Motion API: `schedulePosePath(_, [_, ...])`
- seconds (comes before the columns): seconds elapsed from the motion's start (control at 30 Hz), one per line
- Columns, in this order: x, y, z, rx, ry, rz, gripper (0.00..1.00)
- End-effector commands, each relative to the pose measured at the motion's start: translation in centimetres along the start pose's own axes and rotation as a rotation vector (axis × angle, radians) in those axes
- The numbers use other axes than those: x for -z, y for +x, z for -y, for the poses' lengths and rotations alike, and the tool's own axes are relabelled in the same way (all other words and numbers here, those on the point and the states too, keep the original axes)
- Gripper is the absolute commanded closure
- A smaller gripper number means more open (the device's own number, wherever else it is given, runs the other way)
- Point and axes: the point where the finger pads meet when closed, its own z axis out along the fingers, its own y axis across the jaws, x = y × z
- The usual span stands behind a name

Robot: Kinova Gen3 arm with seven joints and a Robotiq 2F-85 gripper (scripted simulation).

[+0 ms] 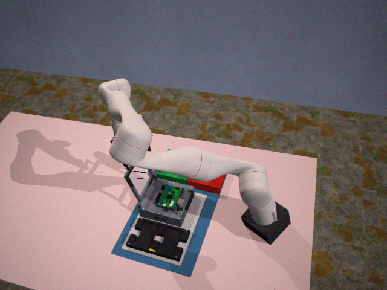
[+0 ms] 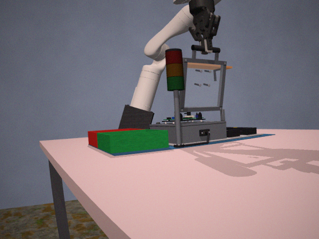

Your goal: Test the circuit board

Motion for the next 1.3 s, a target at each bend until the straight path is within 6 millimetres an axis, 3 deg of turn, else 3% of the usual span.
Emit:
schedulePosePath(0.0, [-0.15, 0.01, 0.07, 0.004, 0.002, 0.0, 1.0])
schedulePosePath(1.27, [-0.1, 0.02, -0.28, 0.002, 0.002, 0.001, 1.0])
